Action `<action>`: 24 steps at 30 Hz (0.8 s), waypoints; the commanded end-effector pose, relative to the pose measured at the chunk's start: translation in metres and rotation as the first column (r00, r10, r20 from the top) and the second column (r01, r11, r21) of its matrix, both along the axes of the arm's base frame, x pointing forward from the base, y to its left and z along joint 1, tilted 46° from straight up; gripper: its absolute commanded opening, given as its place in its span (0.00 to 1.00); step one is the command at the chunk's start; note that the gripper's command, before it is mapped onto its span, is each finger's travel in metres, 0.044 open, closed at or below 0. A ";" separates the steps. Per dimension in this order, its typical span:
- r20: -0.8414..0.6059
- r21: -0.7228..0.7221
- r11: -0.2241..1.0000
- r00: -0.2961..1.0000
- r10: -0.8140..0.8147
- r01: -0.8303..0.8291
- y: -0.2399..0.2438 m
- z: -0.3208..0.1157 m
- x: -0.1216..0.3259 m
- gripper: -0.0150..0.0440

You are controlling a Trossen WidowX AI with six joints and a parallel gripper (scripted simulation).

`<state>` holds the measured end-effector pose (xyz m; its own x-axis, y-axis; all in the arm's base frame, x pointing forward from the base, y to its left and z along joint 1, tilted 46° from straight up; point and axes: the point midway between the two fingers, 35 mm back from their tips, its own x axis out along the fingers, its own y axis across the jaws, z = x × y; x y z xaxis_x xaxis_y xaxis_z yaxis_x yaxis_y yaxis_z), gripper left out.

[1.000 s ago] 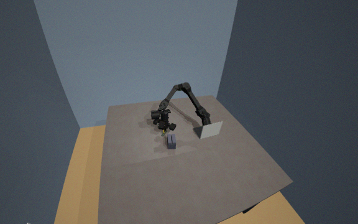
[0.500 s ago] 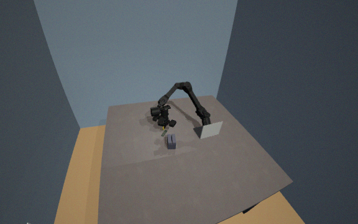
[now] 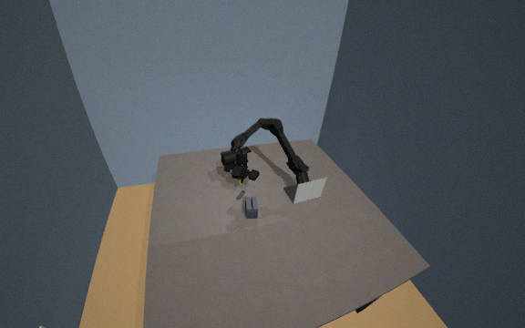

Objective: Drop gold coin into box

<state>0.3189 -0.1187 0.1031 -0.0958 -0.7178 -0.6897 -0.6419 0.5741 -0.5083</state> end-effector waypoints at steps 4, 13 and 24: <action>-0.051 0.013 0.998 0.997 0.057 -0.056 0.004 0.005 0.002 0.25; -0.263 0.076 0.963 0.926 0.271 -0.260 0.005 0.004 0.002 0.25; -0.337 0.114 0.936 0.874 0.351 -0.332 0.008 0.001 0.003 0.25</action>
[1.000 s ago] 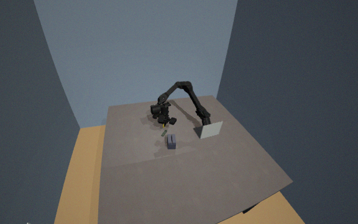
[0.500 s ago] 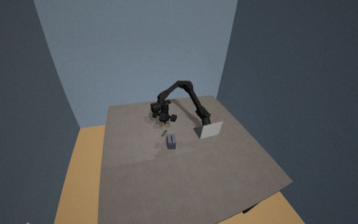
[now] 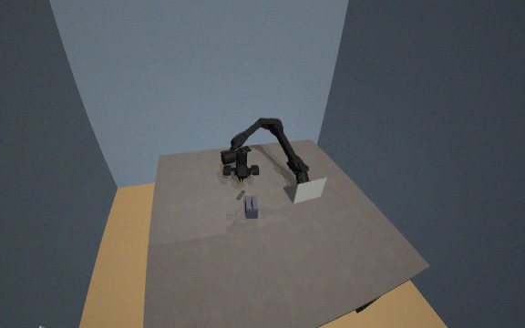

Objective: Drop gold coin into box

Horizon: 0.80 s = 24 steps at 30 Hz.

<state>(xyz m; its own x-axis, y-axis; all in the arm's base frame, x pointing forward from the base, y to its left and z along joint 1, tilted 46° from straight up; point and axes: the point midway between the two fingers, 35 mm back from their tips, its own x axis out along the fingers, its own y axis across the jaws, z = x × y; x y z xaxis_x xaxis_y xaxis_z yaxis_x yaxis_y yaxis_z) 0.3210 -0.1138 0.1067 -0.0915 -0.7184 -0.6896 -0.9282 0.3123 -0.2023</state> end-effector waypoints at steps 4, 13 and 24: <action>-0.007 0.010 1.000 1.000 0.009 -0.009 0.010 -0.010 0.003 0.25; -0.006 0.015 1.000 1.000 0.010 -0.010 0.026 -0.026 0.006 0.25; -0.006 0.018 1.000 1.000 0.011 -0.011 0.047 -0.047 0.007 0.25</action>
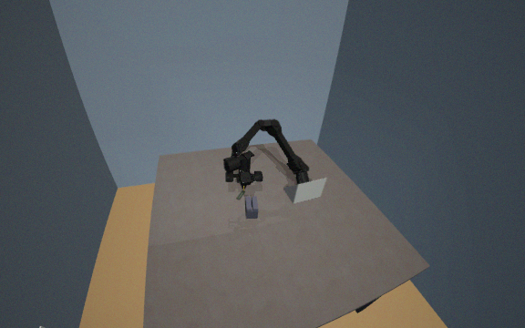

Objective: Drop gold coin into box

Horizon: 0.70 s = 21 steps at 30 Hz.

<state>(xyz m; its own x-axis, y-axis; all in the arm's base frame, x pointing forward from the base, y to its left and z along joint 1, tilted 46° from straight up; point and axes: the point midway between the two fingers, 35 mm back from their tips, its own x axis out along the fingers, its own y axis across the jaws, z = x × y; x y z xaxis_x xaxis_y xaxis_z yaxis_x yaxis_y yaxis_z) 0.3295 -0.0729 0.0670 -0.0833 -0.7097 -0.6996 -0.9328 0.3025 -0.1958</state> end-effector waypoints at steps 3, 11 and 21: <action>-0.004 0.004 1.000 1.000 -0.003 0.003 0.011 -0.013 -0.002 0.25; -0.004 0.004 1.000 1.000 -0.003 0.003 0.026 -0.027 -0.003 0.25; -0.004 0.002 1.000 1.000 -0.004 0.004 0.043 -0.046 -0.006 0.25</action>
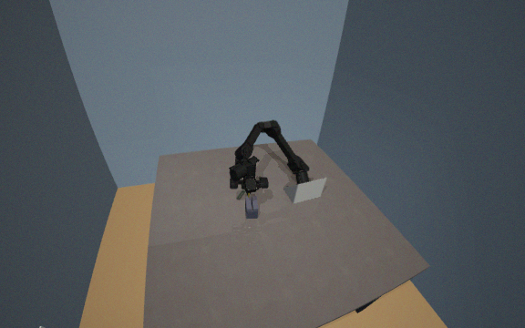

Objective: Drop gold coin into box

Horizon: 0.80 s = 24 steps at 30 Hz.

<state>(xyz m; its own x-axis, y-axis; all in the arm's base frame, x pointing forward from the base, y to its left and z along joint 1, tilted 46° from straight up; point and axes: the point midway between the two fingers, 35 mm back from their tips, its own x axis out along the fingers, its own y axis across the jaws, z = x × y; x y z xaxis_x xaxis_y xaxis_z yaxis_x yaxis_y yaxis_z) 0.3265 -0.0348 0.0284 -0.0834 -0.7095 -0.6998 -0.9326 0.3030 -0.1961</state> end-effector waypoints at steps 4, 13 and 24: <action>-0.005 -0.001 1.000 1.000 -0.004 0.004 0.012 -0.014 -0.005 0.25; -0.003 -0.004 1.000 1.000 -0.001 0.001 0.017 -0.018 -0.005 0.25; -0.002 -0.004 1.000 1.000 0.000 0.000 0.017 -0.018 -0.005 0.25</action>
